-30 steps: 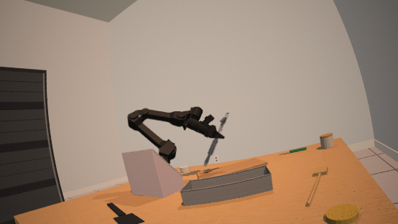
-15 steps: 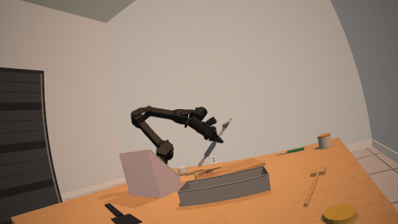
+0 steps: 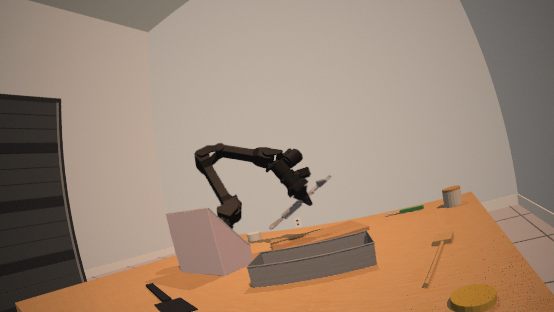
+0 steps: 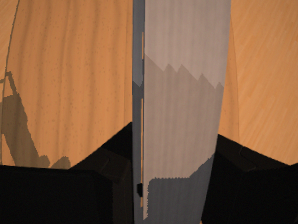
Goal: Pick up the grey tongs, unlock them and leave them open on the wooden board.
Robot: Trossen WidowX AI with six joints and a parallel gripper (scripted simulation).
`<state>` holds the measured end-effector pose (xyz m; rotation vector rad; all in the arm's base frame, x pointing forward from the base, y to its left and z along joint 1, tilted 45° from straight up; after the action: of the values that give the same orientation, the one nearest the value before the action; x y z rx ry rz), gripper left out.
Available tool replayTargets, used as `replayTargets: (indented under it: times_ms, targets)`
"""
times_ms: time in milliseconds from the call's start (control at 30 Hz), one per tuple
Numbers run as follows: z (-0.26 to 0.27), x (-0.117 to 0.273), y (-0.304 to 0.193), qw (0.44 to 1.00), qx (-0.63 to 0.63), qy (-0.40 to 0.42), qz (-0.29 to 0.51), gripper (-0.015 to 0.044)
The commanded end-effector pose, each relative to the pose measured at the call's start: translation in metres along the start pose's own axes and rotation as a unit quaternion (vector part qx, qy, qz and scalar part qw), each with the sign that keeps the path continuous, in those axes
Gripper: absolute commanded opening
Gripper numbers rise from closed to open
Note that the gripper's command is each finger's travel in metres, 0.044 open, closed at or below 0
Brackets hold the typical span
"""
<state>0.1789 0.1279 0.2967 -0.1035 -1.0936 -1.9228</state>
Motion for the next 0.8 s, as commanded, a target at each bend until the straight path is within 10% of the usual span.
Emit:
replayTargets:
  times_ms: [0, 767]
  targets:
    - [0.003, -0.003, 0.005, 0.999, 0.005, -0.002, 0.033, -0.0150]
    - [0.005, -0.030, 0.017, 0.976, -0.012, 0.004, 0.216, -0.0150]
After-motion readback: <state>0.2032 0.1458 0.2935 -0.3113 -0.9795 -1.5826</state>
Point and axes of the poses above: the point midway between the two fingers, 35 mm back from their tips, its own x axis back along the fingers, its own z axis across the jaws, y = z × x, the point moved 4 cm from there along x, back along the fingers, and after that the axes turned 10 degrees about -x, right-handed, at the moved point
